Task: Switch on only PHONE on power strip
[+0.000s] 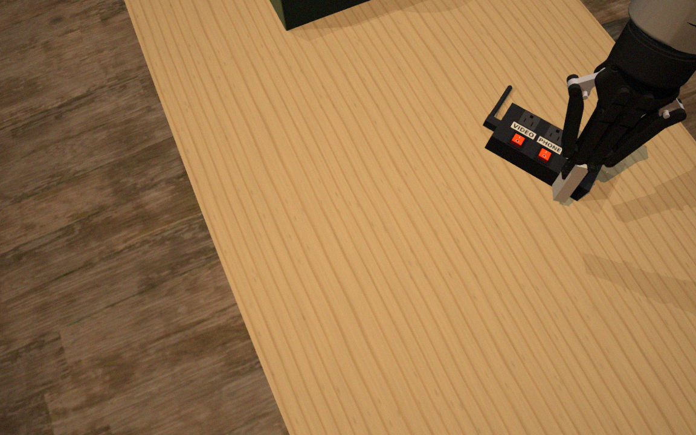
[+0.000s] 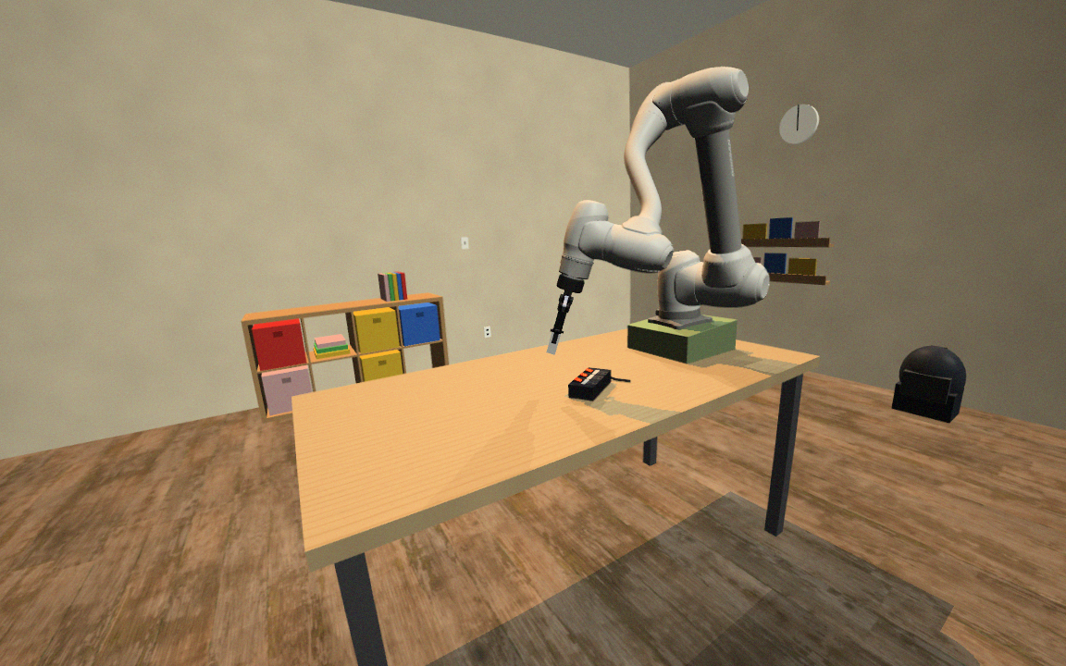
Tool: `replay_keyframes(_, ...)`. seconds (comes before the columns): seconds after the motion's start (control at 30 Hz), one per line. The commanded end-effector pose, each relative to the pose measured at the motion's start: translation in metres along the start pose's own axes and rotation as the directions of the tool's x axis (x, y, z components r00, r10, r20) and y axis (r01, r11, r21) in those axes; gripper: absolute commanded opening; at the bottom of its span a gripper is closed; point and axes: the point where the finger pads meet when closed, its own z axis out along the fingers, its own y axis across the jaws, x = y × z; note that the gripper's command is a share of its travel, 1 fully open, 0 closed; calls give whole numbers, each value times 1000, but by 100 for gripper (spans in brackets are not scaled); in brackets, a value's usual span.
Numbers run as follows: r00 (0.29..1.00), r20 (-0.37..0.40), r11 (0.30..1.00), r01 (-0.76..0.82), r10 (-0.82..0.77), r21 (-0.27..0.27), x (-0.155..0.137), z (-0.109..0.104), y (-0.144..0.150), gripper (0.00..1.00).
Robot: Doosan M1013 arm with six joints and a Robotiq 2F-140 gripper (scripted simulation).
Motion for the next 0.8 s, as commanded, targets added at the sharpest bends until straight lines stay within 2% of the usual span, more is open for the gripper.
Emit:
replay_keyframes(0.0, 1000, 0, 1000, 0, 0, 0, 0, 0, 0, 0)
replay_keyframes(0.5, 1000, 0, 1000, 0, 0, 0, 0, 1, 0, 0)
replay_keyframes(0.57, 1000, 3, 1000, -1, 1, 2, 4, 18, 1, 0)
replay_keyframes(0.63, 1000, 3, 1000, -1, 1, 2, 4, 18, 1, 0)
replay_keyframes(0.73, 1000, 2, 1000, -1, 1, 1, 19, 68, 1, 0)
replay_keyframes(0.77, 1000, 2, 1000, -1, 1, 1, 19, 68, 1, 0)
